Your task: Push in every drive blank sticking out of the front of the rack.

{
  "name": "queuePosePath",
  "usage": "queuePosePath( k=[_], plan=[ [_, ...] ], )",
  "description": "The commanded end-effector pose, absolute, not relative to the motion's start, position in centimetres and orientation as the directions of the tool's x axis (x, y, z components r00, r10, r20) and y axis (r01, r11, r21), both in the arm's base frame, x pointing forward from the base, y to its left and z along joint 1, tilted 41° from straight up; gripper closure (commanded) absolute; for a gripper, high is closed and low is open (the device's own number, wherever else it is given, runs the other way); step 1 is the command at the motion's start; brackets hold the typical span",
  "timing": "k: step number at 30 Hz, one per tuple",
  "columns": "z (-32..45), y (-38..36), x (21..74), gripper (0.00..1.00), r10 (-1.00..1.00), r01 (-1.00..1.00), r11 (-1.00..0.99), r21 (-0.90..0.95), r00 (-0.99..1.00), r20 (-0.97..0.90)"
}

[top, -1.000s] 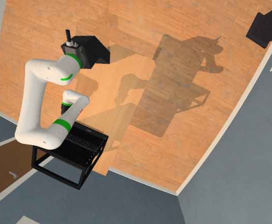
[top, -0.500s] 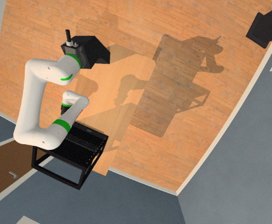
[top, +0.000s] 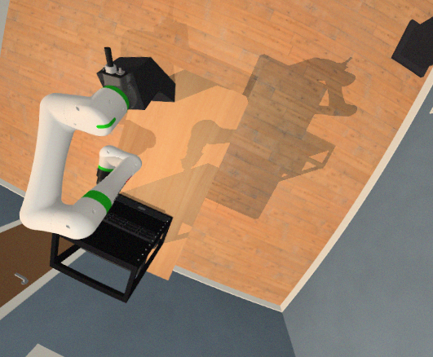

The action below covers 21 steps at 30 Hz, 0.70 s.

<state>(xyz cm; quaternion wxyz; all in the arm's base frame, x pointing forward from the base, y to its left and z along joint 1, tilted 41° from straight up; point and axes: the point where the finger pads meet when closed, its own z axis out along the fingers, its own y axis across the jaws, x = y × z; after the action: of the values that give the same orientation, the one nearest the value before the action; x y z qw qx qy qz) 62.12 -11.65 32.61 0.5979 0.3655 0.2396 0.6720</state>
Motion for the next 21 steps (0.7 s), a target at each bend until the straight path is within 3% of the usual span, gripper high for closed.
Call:
queuePosePath(
  k=[1, 21],
  plan=[
    [32.77, -11.7, 62.22, 0.9, 0.979, -0.629, -0.17, 0.758, -0.017, 0.205],
    [32.97, -11.73, 62.45, 0.9, 0.979, -0.629, -0.17, 0.758, -0.017, 0.205]
  ],
)
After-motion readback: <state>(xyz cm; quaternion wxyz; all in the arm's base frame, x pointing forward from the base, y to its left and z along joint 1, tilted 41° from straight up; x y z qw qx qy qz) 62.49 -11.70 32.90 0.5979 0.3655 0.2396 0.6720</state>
